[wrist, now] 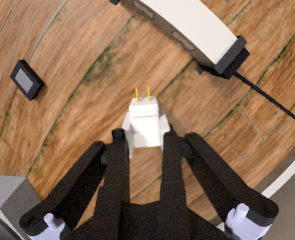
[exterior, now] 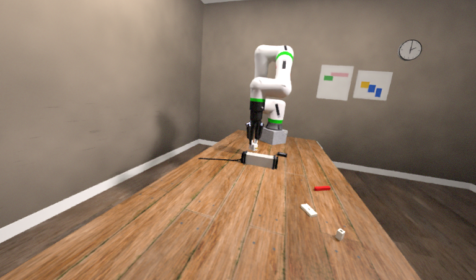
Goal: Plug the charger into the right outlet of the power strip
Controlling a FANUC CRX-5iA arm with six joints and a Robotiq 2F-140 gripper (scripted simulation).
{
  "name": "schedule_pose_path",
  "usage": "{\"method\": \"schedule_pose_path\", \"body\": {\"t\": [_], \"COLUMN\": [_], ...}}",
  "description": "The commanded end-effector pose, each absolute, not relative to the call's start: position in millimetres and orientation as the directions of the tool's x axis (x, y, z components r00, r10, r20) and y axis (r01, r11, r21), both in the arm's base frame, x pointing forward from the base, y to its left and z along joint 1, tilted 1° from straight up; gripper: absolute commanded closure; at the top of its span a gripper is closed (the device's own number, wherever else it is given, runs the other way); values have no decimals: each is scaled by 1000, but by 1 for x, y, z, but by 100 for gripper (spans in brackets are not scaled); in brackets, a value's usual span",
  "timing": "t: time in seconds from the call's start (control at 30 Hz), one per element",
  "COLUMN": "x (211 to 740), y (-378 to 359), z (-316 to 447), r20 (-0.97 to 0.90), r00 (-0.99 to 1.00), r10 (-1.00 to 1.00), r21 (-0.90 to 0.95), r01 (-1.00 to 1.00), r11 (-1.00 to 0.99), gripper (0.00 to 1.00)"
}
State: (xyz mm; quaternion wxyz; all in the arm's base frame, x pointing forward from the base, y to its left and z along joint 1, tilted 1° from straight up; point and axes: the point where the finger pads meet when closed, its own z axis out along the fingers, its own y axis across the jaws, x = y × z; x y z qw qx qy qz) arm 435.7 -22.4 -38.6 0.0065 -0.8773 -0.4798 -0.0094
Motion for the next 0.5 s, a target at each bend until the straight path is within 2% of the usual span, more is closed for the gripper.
{"method": "schedule_pose_path", "body": {"t": [0.0,0.47], "x": [436,436], "y": [-23,-23], "z": [-34,-33], "r20": [23,23], "r00": [539,539], "r10": [842,842], "r21": [-1,-1], "r01": [842,842], "r11": [-539,-539], "gripper": [90,90]}}
